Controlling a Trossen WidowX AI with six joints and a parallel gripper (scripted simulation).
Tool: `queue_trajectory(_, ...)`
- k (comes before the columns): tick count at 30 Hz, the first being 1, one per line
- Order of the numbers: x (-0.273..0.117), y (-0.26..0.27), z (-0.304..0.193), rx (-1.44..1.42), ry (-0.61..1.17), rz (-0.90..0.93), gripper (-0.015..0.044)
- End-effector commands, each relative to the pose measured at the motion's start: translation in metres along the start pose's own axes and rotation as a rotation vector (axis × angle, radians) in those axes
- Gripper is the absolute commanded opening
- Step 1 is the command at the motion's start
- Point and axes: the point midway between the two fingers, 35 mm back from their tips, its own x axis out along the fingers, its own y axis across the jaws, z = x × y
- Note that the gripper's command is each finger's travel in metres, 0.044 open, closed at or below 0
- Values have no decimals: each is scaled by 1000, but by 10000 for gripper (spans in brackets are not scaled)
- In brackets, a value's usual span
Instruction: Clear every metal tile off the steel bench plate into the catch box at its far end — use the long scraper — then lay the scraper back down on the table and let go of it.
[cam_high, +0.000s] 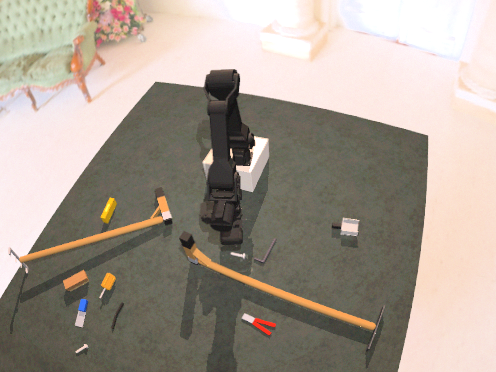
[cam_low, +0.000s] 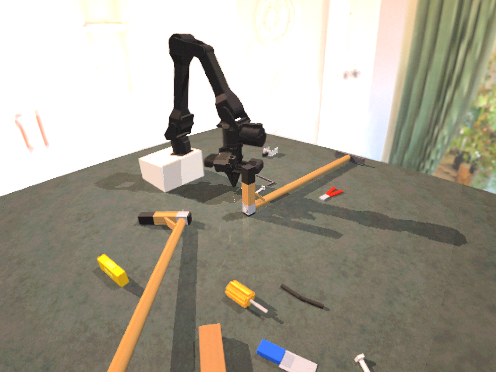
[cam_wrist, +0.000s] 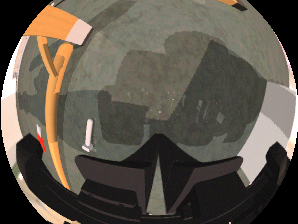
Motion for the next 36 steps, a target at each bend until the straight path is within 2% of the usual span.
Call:
queue_trajectory(1, 0, -8, 1, -4, -6, 5, 0)
queue_trajectory(6, -4, -4, 0, 0, 0, 0, 0)
queue_trajectory(31, -95, -4, -1, 0, 0, 1, 0)
queue_trajectory(36, -101, -6, -1, 0, 0, 1, 0)
